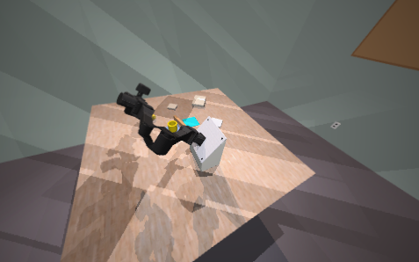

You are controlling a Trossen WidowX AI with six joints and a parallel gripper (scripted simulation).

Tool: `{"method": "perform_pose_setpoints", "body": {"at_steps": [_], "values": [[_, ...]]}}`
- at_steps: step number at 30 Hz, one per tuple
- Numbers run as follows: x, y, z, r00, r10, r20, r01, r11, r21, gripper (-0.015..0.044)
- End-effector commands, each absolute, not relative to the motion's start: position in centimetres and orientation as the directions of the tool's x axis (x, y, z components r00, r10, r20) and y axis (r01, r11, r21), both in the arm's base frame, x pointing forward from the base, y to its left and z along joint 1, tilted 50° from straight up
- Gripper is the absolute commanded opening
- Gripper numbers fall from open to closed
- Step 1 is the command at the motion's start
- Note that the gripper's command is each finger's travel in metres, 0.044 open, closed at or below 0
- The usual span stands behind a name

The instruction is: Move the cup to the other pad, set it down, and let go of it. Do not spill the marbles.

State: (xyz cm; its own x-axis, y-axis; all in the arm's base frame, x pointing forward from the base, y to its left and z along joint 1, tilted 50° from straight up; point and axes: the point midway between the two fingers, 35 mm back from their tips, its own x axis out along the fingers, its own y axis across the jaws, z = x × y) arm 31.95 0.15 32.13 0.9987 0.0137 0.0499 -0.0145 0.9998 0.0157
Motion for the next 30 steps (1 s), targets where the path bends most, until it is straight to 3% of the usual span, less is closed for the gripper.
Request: {"method": "perform_pose_setpoints", "body": {"at_steps": [1, 4, 9, 13, 16, 20, 30], "values": [[32.1, 0.1, 31.8, 0.999, 0.018, 0.033, -0.019, 1.0, 0.024, 0.0374], [34.0, 0.1, 26.4, 0.977, 0.078, -0.196, -0.046, 0.985, 0.164, 0.0295], [34.4, -0.1, 16.8, 0.795, 0.216, -0.567, 0.096, 0.877, 0.47, 0.0167], [32.2, 0.2, 10.4, 0.545, 0.381, -0.747, 0.402, 0.662, 0.632, 0.0167], [29.9, 0.7, 7.3, 0.359, 0.526, -0.771, 0.667, 0.434, 0.606, 0.0167], [27.4, 1.4, 5.4, 0.183, 0.713, -0.677, 0.926, 0.107, 0.363, 0.0167], [27.6, 1.5, 5.4, 0.164, 0.742, -0.649, 0.952, 0.053, 0.301, 0.0167]]}}
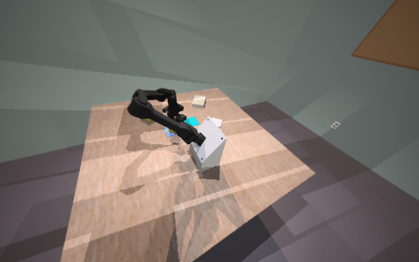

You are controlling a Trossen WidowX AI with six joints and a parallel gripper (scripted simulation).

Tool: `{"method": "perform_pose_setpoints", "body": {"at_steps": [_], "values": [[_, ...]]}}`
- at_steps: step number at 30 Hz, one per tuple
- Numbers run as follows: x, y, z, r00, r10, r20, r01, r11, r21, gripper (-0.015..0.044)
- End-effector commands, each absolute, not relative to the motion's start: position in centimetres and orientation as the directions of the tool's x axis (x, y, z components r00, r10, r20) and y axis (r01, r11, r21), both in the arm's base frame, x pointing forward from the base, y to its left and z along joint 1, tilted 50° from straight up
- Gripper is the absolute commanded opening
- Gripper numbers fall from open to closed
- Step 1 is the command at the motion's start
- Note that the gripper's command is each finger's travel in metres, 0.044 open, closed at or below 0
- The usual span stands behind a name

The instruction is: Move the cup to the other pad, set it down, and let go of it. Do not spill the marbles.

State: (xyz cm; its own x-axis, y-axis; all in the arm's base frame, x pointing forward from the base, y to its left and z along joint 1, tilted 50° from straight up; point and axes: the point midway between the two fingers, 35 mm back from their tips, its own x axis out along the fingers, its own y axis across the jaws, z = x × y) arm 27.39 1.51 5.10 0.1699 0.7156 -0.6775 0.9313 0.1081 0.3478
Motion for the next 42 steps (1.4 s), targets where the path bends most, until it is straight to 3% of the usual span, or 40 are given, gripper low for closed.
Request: {"method": "perform_pose_setpoints", "body": {"at_steps": [1, 42], "values": [[27.7, 1.5, 5.4, 0.164, 0.742, -0.649, 0.952, 0.053, 0.301, 0.0167], [28.7, 5.5, 1.9, 0.165, 0.742, -0.649, 0.952, 0.053, 0.302, 0.0167]]}}
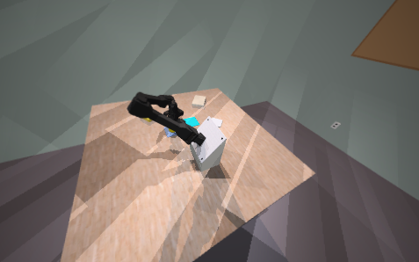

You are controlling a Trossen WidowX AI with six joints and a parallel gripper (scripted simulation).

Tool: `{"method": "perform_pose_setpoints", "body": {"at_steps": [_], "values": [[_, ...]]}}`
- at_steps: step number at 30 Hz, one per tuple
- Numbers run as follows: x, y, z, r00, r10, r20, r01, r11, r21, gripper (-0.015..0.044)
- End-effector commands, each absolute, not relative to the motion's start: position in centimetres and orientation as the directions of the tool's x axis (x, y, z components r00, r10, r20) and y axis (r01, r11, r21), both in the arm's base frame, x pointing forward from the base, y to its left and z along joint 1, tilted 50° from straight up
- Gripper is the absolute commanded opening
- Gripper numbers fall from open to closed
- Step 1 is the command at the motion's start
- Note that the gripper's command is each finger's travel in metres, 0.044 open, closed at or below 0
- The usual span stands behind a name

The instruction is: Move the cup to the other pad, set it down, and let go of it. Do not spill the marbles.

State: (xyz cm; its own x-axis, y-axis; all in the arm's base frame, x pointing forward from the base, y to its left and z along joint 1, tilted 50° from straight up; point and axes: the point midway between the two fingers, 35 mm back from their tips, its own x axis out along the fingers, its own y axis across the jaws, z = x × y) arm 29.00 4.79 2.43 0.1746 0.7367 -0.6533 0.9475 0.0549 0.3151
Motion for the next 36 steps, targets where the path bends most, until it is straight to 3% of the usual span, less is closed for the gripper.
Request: {"method": "perform_pose_setpoints", "body": {"at_steps": [1, 16, 18, 36], "values": [[28.71, 5.61, 1.8, 0.165, 0.743, -0.649, 0.952, 0.053, 0.302, 0.0167], [28.76, 6.31, 1.31, 0.165, 0.744, -0.647, 0.952, 0.052, 0.302, 0.0167], [28.99, 6.11, 1.44, 0.17, 0.741, -0.65, 0.948, 0.056, 0.312, 0.0114], [28.99, 6.07, 1.47, 0.17, 0.741, -0.65, 0.949, 0.056, 0.312, 0.0]]}}
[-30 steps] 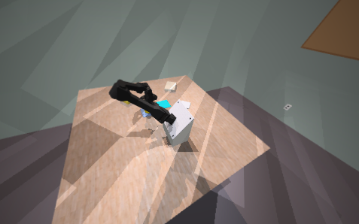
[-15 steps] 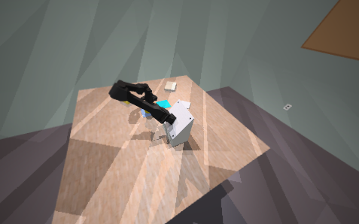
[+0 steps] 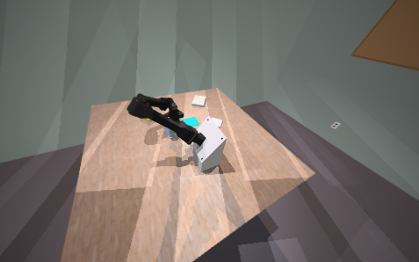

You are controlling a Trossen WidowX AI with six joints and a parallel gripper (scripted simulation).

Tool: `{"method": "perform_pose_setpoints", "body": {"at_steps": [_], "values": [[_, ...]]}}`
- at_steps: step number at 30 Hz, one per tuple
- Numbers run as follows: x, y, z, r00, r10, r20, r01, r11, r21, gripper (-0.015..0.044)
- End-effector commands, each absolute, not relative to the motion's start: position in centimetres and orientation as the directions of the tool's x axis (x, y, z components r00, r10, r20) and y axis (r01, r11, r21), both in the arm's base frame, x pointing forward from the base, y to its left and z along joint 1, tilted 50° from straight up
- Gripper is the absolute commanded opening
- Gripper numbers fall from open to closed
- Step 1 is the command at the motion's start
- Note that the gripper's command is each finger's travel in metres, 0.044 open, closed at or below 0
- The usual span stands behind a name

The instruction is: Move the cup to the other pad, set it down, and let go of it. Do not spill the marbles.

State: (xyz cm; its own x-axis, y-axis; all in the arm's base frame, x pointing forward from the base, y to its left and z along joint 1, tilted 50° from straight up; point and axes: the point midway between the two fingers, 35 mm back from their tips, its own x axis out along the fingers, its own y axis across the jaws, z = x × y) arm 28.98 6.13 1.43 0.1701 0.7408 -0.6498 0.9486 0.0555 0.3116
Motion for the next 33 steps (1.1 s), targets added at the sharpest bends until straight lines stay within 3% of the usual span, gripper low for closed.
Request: {"method": "perform_pose_setpoints", "body": {"at_steps": [1, 33], "values": [[29.0, 6.0, 1.5, 0.17, 0.74, -0.65, 0.949, 0.056, 0.312, 0.0], [27.3, 1.4, 5.0, 0.161, 0.745, -0.647, 0.955, 0.047, 0.292, 0.0]]}}
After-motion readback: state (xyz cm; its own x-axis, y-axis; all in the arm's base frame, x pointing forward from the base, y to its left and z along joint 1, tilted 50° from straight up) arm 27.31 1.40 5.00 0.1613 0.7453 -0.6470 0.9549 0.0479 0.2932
